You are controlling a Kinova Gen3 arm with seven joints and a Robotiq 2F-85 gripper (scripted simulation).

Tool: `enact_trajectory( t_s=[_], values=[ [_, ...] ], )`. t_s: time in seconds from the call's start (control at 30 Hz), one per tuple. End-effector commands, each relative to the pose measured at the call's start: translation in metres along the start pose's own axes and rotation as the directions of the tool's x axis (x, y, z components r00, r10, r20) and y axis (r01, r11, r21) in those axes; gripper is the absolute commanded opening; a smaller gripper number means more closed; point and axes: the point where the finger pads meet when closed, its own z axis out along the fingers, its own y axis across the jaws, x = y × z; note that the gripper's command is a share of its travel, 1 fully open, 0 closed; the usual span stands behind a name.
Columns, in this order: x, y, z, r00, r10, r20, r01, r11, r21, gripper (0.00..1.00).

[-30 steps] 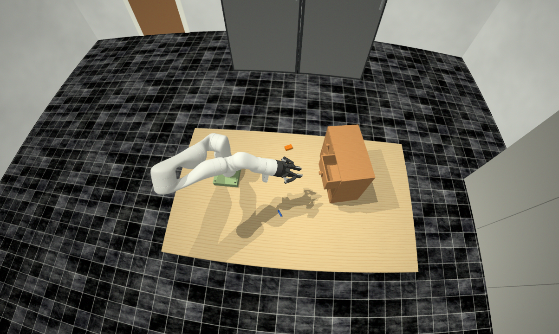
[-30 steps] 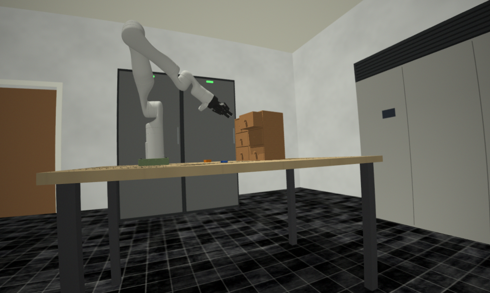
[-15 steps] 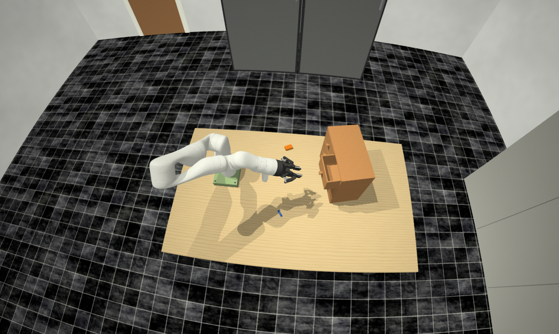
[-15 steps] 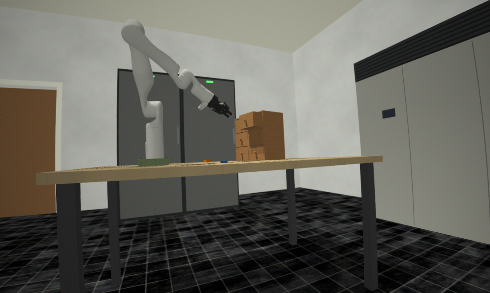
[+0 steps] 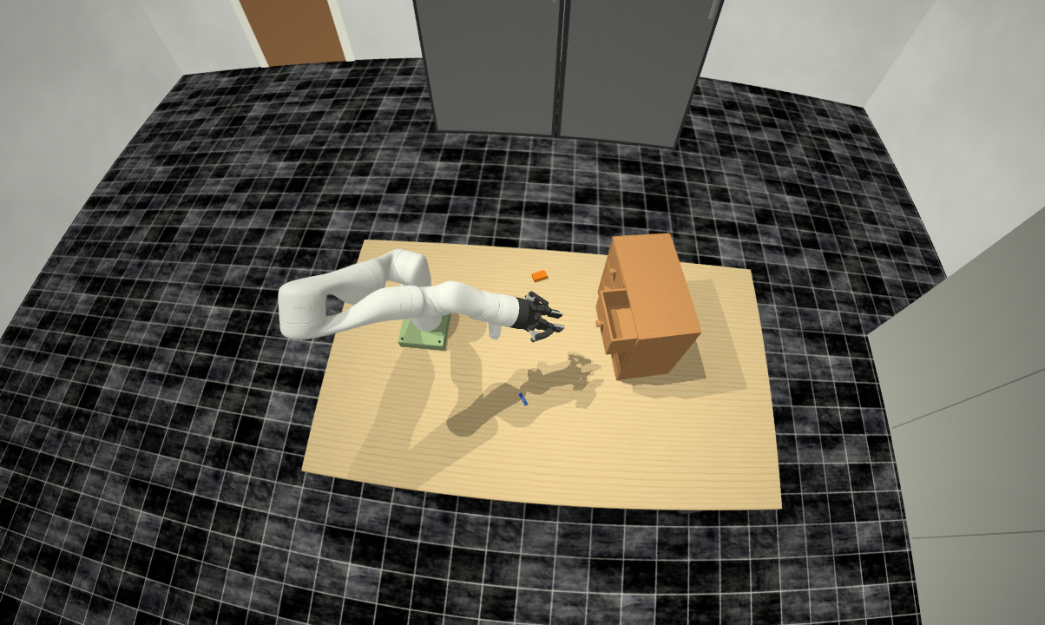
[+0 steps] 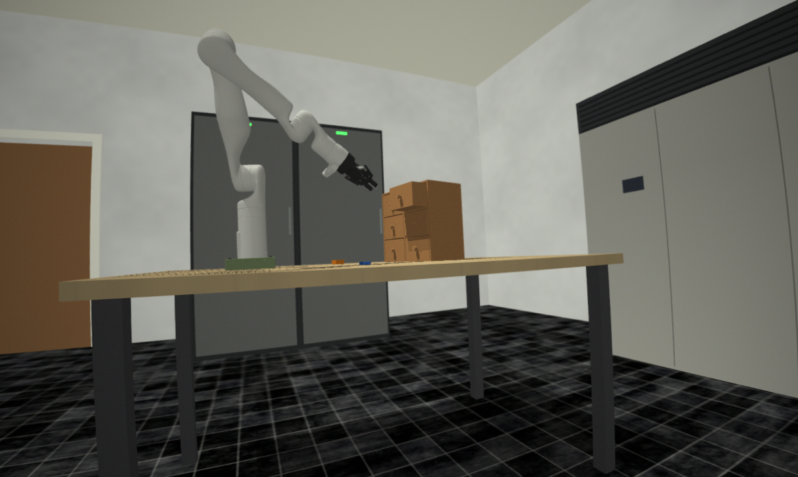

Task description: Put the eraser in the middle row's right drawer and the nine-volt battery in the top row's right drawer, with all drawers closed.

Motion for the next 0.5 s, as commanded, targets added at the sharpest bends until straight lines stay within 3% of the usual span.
enact_trajectory(
  t_s=[0.0,0.47],
  values=[
    [-0.0009,-0.0025,-0.0014,1.0,-0.008,-0.01,0.008,1.0,0.01,0.33],
    [-0.002,-0.0031,-0.0049,0.999,-0.008,-0.04,0.008,1.0,0.012,0.33]
  ],
)
